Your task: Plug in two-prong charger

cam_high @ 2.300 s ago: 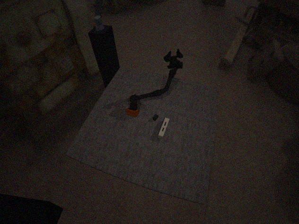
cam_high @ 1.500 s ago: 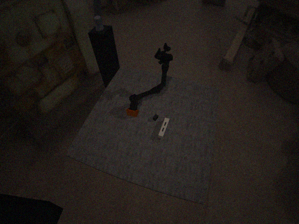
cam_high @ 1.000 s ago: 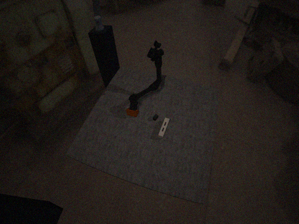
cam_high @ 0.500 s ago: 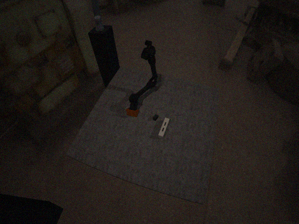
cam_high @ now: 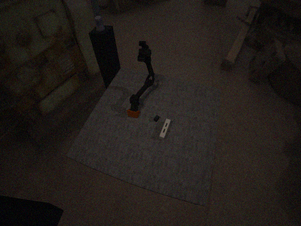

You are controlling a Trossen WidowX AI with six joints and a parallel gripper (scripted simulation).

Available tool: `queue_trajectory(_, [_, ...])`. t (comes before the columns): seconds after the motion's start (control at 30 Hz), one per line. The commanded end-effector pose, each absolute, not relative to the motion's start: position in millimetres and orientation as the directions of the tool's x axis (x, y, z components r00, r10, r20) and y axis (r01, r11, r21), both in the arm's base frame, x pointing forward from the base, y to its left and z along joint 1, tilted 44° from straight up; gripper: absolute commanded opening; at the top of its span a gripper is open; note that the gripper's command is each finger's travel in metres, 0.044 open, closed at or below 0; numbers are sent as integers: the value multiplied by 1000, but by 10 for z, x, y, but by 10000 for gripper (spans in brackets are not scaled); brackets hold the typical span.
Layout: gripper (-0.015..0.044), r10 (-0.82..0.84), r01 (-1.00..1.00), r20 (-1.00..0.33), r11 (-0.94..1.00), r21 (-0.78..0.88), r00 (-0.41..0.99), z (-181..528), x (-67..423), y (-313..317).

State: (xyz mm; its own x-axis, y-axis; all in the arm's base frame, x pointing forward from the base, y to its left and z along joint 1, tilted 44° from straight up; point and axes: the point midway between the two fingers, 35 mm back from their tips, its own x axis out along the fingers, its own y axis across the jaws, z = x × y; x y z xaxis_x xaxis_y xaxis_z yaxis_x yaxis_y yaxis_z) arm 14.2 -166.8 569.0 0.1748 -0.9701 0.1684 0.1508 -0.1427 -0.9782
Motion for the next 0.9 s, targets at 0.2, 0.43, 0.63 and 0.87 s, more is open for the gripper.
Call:
queue_trajectory(0.2, [440, -963, 206, 49, 7, -978, 264, 5368, 127, -2075])
queue_trajectory(0.43, [440, -939, 218, -37, 118, -969, 341, 5109, 205, -2337])
queue_trajectory(0.63, [440, -905, 207, -118, 217, -954, 408, 4851, 313, -2557])
queue_trajectory(0.87, [440, -851, 176, -208, 327, -929, 482, 4540, 485, -2767])
